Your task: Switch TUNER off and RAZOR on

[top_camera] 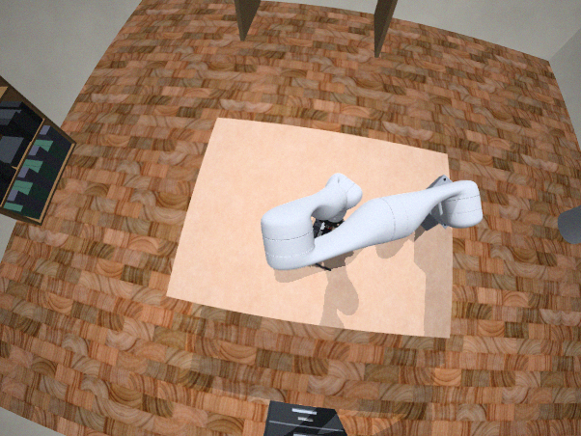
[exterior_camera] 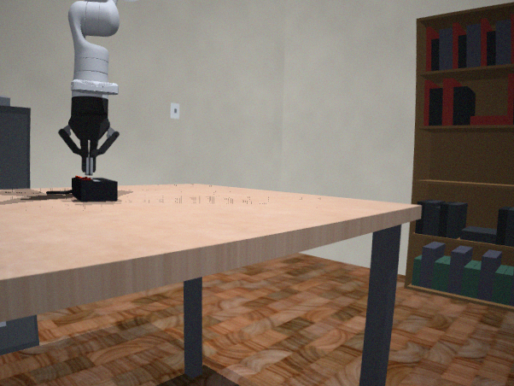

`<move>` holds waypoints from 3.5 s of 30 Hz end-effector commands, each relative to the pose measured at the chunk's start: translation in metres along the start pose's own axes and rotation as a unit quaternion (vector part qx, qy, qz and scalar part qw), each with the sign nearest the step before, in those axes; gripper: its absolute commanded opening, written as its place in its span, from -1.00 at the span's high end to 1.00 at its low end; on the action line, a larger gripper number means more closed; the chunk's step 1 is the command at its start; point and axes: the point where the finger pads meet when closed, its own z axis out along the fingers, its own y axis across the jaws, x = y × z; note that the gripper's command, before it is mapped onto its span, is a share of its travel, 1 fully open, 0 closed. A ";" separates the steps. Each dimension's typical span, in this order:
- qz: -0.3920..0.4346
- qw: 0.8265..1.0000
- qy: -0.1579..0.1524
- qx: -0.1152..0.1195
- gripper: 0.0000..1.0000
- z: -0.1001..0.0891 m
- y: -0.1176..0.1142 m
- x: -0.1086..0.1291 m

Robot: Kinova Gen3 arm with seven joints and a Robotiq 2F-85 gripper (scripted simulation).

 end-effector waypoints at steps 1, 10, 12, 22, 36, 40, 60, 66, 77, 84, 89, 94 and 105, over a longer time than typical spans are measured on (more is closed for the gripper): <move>0.000 1.000 0.000 0.001 1.00 0.000 0.000 0.000; 0.000 1.000 0.000 0.001 1.00 0.000 0.000 0.000; 0.000 1.000 0.000 0.001 1.00 0.000 0.000 0.000; 0.000 1.000 0.000 0.001 1.00 0.000 0.000 0.000; 0.000 1.000 0.000 0.001 1.00 0.003 0.000 0.000; 0.000 1.000 0.000 0.001 1.00 0.004 0.000 0.000; 0.000 1.000 0.000 0.001 1.00 0.008 0.000 0.000; 0.000 1.000 0.000 0.001 1.00 0.008 0.000 0.000; 0.000 1.000 0.000 0.001 1.00 0.002 0.000 0.000; 0.000 1.000 0.000 0.001 1.00 -0.012 0.000 0.000; 0.000 1.000 0.000 0.001 1.00 -0.025 0.000 0.000; 0.000 1.000 0.000 0.001 1.00 -0.030 0.000 0.000; 0.000 1.000 0.000 0.001 1.00 -0.030 0.000 0.000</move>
